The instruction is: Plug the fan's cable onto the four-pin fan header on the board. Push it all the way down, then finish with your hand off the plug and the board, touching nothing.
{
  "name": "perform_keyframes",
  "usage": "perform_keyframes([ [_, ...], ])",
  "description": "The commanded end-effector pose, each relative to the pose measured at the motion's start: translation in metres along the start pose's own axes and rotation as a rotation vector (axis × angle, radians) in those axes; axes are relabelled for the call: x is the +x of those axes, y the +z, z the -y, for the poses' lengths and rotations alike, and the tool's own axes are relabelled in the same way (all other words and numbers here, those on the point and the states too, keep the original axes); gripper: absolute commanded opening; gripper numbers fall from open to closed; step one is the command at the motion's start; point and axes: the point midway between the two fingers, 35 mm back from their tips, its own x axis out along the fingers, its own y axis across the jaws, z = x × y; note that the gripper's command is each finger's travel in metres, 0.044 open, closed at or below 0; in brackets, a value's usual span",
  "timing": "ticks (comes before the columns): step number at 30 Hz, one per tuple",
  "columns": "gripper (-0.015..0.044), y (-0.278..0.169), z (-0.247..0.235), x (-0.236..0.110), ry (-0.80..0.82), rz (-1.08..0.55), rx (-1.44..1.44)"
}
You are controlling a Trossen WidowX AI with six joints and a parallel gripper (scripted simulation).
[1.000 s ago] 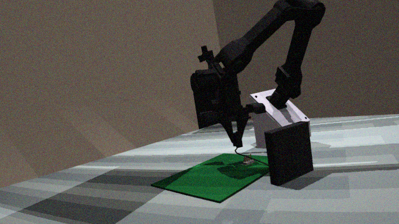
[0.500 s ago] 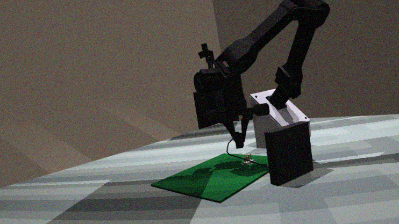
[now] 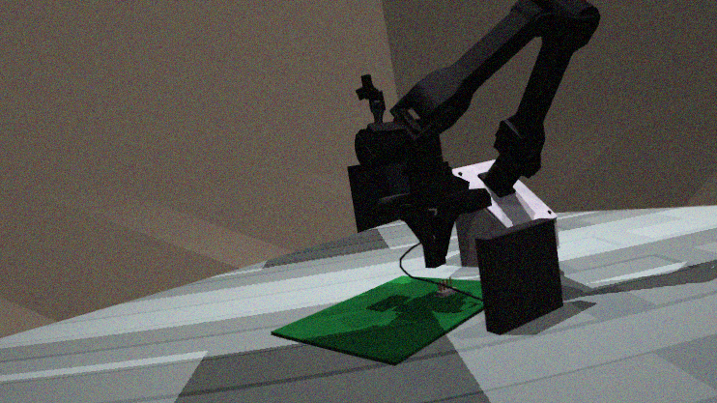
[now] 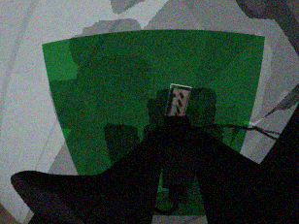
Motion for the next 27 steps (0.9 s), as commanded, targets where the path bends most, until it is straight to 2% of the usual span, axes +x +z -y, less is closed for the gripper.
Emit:
perform_keyframes([
  [1, 0.0, 0.0005, 0.0048, 0.0003, -0.003, 0.0, 0.107],
  [27, 0.0, 0.0091, 0.0085, -0.0008, -0.003, 0.0, 0.168],
])
